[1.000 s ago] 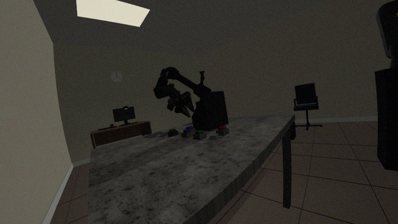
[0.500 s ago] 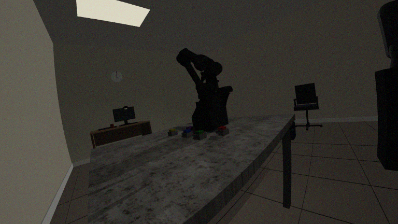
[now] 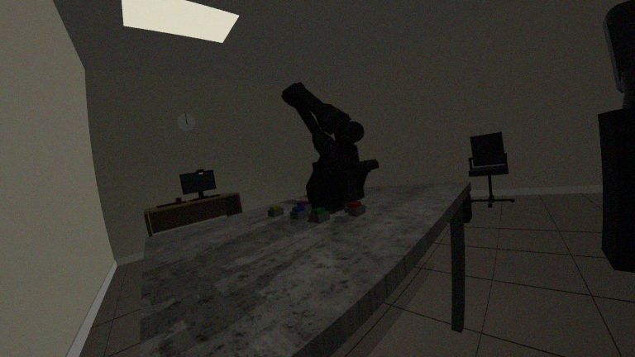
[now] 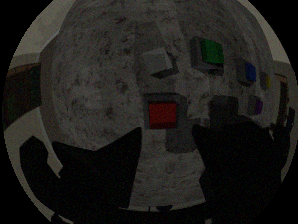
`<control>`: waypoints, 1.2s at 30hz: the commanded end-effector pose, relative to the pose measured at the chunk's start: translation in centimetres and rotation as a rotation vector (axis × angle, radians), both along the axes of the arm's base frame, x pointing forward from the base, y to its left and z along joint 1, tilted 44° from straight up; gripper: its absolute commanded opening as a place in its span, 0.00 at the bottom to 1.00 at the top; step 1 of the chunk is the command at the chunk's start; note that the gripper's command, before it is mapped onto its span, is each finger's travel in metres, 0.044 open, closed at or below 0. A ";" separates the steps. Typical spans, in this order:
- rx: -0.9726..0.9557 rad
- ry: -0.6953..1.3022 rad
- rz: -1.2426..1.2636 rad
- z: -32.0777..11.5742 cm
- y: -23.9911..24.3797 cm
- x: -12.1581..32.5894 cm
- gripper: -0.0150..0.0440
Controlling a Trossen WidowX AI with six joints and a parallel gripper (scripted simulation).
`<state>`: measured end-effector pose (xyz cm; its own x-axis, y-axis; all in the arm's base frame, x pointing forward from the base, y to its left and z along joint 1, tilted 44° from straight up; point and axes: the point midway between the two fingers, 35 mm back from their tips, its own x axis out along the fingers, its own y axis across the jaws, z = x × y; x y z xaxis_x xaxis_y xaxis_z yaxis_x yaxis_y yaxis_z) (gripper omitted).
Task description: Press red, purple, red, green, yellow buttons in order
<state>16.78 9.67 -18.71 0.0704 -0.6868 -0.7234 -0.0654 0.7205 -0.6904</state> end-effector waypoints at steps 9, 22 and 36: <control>0.008 -0.010 0.007 -0.2 0.1 0.3 0.29; 0.007 -0.010 0.008 -1.3 -1.0 0.5 0.29; 0.006 -0.011 0.007 -2.6 -2.3 0.6 0.29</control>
<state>17.38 7.66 -21.16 0.0826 -0.6786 -0.7298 -0.0607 0.7275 -0.6834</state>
